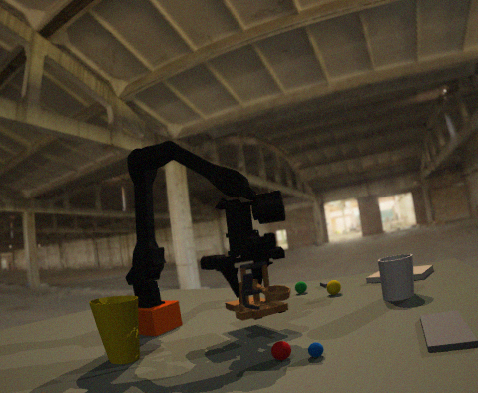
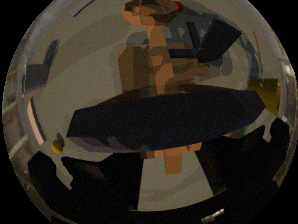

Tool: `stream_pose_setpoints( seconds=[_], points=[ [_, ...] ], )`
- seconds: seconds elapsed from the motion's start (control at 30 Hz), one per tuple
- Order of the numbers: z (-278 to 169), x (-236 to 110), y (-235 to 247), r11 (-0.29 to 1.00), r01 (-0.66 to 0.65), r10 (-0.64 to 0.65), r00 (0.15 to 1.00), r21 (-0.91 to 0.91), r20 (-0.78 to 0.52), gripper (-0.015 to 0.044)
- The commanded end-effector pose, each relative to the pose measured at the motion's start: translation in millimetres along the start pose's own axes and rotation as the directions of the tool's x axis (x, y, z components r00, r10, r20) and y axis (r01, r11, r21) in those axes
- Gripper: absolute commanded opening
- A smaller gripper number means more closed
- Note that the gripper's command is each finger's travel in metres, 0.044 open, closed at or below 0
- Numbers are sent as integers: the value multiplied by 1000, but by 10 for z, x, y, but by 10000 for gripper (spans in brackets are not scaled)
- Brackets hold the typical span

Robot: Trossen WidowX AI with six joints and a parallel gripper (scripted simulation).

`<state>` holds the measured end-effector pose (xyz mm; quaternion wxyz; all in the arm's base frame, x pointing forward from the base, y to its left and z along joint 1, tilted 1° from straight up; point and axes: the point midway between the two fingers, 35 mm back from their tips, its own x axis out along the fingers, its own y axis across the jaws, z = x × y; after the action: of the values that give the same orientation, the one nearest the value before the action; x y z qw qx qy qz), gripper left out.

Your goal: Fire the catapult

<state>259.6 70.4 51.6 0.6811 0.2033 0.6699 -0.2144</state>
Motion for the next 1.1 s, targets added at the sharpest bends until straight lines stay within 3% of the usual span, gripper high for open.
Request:
stream_pose_setpoints(
  seconds=[0.0,0.2,1.07],
  points=[
    [-153,-32,309,984,-13,13,1000,177,5,0],
    [-343,-24,612,945,-14,14,1000,328,3,0],
    [-330,228,657,944,-14,14,1000,328,3,0]
  ],
)
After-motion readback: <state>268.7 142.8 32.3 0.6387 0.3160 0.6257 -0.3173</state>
